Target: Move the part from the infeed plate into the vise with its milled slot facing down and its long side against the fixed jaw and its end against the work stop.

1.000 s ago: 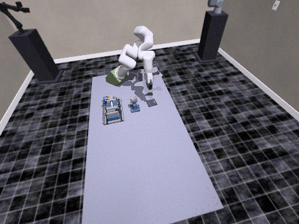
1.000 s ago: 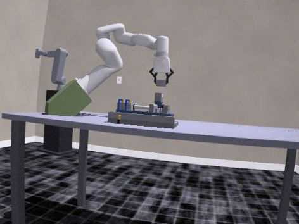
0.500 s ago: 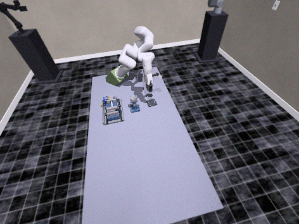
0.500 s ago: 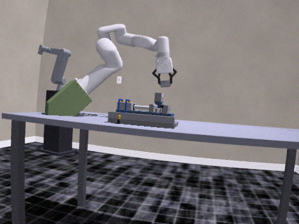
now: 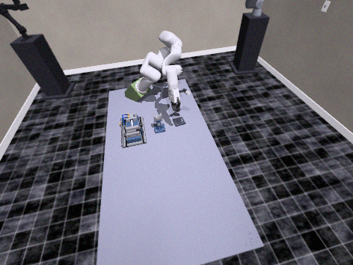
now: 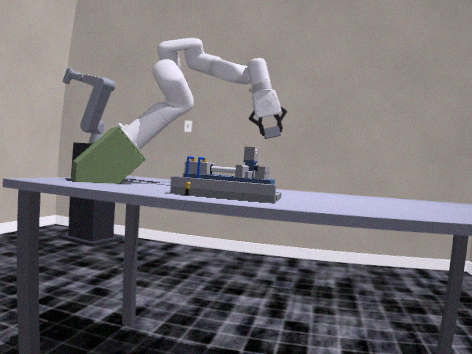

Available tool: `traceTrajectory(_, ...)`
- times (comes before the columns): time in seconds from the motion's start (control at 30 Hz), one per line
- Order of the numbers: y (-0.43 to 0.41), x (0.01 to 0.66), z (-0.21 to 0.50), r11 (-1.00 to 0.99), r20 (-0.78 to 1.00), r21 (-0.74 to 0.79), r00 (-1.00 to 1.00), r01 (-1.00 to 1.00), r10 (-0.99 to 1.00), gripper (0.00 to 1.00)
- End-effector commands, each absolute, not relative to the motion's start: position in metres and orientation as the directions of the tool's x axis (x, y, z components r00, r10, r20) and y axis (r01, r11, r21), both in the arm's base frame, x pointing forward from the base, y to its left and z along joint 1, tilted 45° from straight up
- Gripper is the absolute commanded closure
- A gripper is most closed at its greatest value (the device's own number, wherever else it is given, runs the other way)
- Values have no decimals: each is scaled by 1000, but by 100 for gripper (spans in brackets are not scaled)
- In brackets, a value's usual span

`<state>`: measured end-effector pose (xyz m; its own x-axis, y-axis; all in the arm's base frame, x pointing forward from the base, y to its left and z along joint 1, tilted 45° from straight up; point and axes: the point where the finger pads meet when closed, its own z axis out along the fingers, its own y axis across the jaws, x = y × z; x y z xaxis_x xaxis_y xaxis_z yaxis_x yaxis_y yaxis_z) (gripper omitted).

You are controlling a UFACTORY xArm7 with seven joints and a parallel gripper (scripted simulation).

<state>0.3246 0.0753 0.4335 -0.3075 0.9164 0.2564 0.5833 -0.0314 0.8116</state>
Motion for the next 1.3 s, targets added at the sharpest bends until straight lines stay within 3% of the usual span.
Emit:
traceTrajectory(0.0,68,340,444,-13,211,857,-326,515,922,100)
traceTrajectory(0.6,29,391,491,146,-67,969,-355,200,933,100)
traceTrajectory(1.27,-5,417,545,423,-444,896,-294,-137,846,100)
